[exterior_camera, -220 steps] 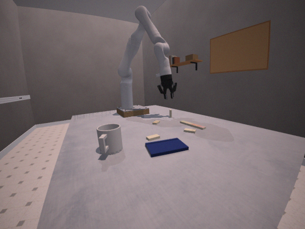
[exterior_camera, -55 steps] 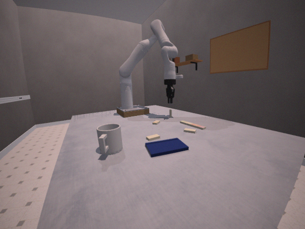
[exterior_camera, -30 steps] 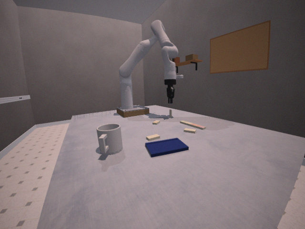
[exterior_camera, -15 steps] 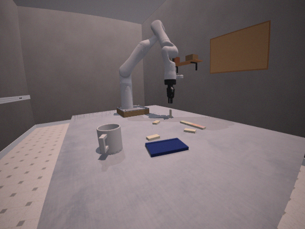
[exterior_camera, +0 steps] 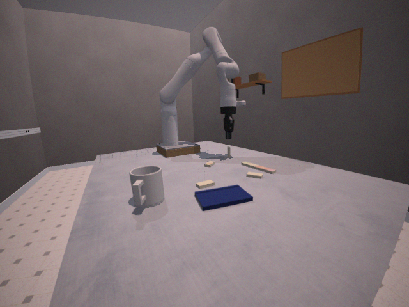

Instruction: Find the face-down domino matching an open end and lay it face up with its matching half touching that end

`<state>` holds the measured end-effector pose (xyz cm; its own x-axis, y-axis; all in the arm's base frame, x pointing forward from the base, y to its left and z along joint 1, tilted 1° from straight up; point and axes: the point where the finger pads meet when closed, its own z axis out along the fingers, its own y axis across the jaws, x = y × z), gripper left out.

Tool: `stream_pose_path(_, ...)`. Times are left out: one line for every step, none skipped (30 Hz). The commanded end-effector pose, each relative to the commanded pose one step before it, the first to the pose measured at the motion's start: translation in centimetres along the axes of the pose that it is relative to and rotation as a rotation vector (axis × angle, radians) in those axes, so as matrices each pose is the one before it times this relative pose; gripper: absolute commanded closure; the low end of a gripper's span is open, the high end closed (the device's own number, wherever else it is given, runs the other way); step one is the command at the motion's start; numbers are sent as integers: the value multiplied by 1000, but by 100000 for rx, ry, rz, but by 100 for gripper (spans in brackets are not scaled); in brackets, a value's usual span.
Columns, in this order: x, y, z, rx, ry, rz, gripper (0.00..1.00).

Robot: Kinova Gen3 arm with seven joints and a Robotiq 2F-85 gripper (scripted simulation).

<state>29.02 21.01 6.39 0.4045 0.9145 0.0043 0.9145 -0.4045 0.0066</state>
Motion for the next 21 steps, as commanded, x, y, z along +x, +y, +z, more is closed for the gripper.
stream_pose_path(36, 18, 45, -30, 132, 9, 53)
stream_pose_path(0, 0, 51, 1, -2, 2, 53)
stream_pose_path(0, 0, 56, 1, -3, 3, 53)
stream_pose_path(0, 0, 61, 1, -3, 3, 53)
stream_pose_path(0, 0, 66, 1, -3, 2, 53)
stream_pose_path(1, 0, 69, 0, 1, -1, 53)
stream_pose_path(1, 0, 74, 0, 1, -1, 53)
stream_pose_path(1, 0, 78, 0, 0, 0, 53)
stream_pose_path(1, 0, 82, 0, 0, 0, 53)
stream_pose_path(0, 0, 86, 0, -1, 1, 53)
stream_pose_path(1, 0, 88, 0, 0, 0, 53)
stream_pose_path(2, 0, 91, 0, 1, -1, 53)
stream_pose_path(1, 0, 93, 0, 0, 0, 53)
stream_pose_path(1, -1, 96, 0, 0, 0, 53)
stream_pose_path(0, -1, 97, 0, -1, 1, 53)
stream_pose_path(0, 0, 0, 0, 0, 0, 53)
stream_pose_path(0, 0, 0, 0, 0, 0, 53)
stream_pose_path(1, -1, 98, 0, 1, 0, 53)
stream_pose_path(2, 0, 98, 0, 1, -1, 53)
stream_pose_path(1, -1, 99, 0, 0, 0, 53)
stream_pose_path(0, -1, 99, 0, -1, 1, 53)
